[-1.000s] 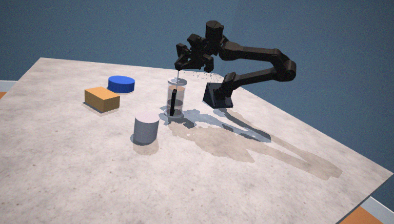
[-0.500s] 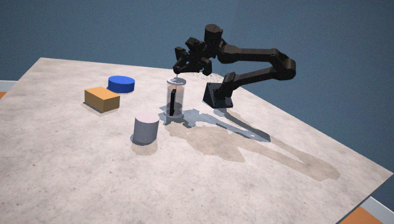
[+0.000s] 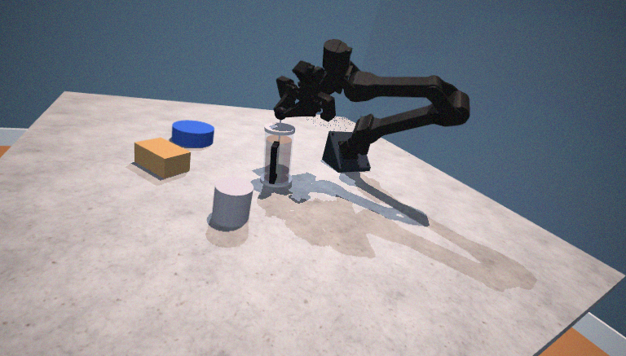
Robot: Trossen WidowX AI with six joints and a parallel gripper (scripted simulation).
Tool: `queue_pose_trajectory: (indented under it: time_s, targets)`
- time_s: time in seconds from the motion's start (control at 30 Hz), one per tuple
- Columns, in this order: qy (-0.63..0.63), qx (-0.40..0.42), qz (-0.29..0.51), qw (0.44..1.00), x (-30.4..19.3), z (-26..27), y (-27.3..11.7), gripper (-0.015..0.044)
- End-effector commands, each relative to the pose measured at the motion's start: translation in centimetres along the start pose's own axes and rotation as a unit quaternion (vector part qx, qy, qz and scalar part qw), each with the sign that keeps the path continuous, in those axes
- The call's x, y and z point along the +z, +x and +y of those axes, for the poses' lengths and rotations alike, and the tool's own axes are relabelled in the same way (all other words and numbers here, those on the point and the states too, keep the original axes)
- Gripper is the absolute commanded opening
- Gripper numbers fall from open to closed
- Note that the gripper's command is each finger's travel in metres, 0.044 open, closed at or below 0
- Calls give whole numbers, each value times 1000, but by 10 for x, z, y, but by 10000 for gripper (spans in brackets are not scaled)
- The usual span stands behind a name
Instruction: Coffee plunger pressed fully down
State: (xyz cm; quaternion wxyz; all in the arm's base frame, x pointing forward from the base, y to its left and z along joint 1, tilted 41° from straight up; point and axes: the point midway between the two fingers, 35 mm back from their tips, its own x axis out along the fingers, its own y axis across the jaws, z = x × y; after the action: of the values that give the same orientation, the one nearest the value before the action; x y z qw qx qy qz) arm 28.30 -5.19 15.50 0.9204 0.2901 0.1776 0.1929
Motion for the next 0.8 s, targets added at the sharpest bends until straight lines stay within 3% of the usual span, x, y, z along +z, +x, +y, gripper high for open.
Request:
queue_pose_trajectory:
  time_s: [0.0,0.77]
  targets:
    - [15,7,9,1000,-6,0,3,128]
    - [15,7,9,1000,-6,-3,4,128]
